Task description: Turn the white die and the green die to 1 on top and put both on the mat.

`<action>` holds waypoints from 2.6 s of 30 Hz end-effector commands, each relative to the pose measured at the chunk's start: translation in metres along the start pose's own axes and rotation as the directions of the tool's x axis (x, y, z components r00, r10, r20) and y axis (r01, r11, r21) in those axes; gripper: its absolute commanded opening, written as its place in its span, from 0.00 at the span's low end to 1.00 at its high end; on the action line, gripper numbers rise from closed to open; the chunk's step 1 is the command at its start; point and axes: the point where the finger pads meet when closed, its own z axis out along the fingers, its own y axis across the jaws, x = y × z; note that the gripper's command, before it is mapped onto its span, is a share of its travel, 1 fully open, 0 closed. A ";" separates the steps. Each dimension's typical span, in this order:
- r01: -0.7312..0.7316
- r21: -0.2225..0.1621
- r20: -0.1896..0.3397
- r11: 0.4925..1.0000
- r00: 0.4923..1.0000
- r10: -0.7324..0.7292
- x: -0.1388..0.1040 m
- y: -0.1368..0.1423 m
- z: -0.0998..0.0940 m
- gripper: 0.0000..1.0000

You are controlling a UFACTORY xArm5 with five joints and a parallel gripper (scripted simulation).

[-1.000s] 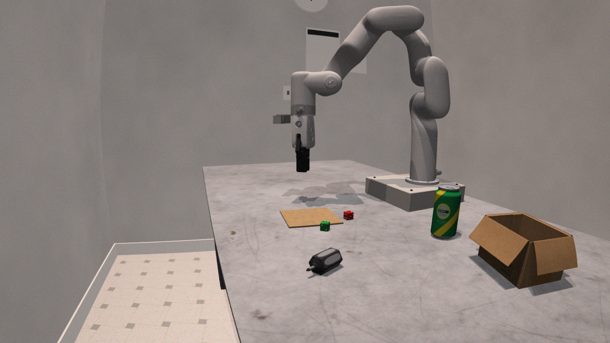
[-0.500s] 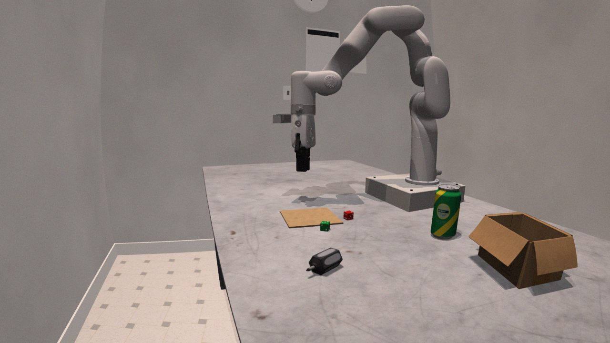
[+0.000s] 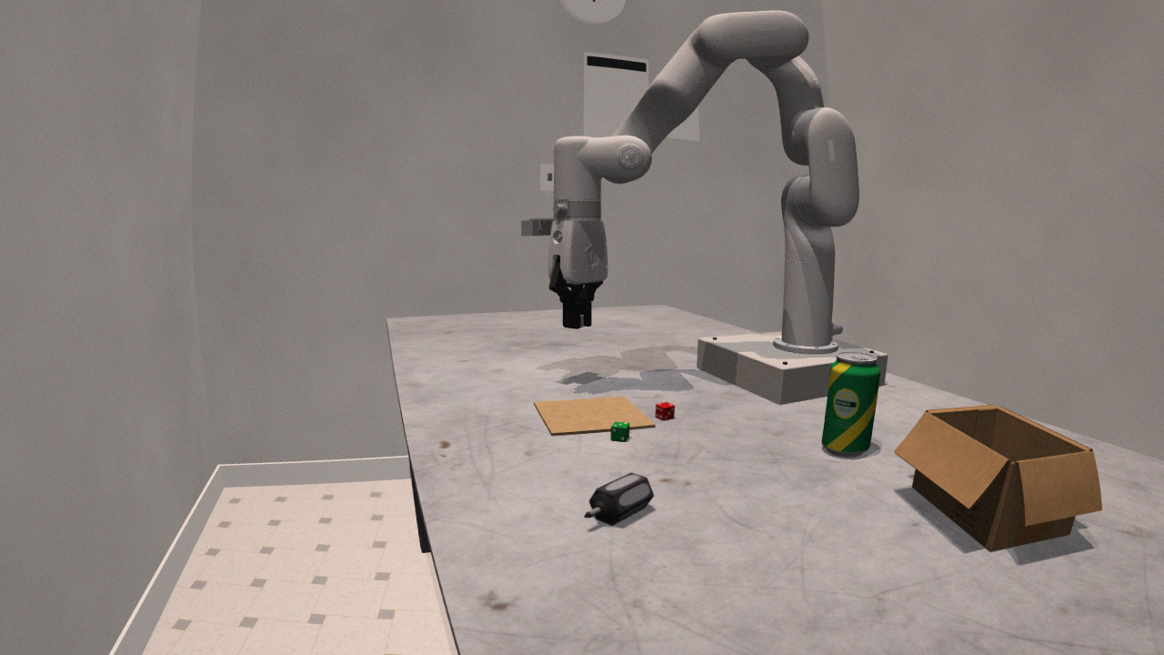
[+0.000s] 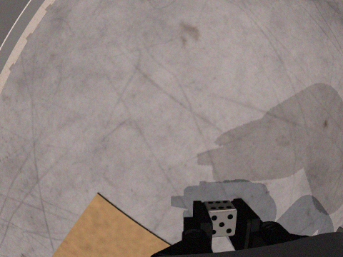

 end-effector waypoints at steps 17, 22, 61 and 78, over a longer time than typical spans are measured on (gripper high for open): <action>-0.570 0.003 -0.001 0.822 0.822 0.570 0.003 -0.002 0.001 0.15; -0.674 0.004 0.000 0.738 0.738 0.674 0.004 -0.003 0.001 0.15; -0.979 0.002 0.003 -0.203 -0.203 0.979 0.008 -0.005 0.005 0.15; -0.788 0.001 0.004 -0.616 -0.616 0.788 0.010 -0.006 0.007 0.15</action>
